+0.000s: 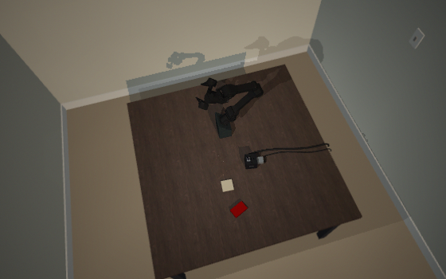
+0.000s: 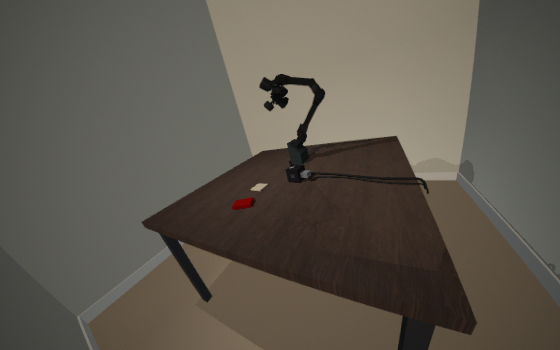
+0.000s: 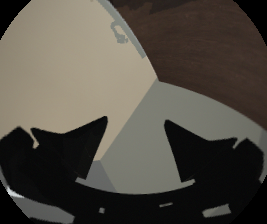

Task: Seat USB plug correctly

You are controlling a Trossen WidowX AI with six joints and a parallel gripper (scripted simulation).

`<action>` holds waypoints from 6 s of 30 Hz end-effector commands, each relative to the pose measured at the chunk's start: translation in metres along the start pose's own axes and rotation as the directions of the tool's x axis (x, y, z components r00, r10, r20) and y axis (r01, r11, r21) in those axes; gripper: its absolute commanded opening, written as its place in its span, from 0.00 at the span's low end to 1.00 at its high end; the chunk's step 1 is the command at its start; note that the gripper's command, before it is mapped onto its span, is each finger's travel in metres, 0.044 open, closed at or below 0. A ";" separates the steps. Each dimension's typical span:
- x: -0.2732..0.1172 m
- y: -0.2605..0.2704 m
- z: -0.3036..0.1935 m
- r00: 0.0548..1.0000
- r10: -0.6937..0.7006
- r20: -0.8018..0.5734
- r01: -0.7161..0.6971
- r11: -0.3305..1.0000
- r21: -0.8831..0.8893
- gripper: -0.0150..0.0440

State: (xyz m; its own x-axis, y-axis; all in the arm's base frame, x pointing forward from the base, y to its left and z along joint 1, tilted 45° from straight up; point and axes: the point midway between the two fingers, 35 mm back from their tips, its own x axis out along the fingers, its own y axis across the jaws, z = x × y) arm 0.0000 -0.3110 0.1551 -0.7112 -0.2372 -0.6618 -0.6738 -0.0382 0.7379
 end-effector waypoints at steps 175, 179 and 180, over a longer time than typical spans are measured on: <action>-0.265 -0.264 0.319 0.334 -0.523 0.784 -0.658 -0.725 -0.204 0.25; -0.266 -0.263 0.317 0.335 -0.524 0.784 -0.658 -0.725 -0.204 0.25; -0.266 -0.262 0.317 0.335 -0.524 0.784 -0.658 -0.725 -0.204 0.25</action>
State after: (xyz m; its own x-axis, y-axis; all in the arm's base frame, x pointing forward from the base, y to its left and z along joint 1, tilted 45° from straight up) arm 0.3007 0.0717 0.0925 -0.0465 0.7050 -0.7077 0.9965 -0.0169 -0.0823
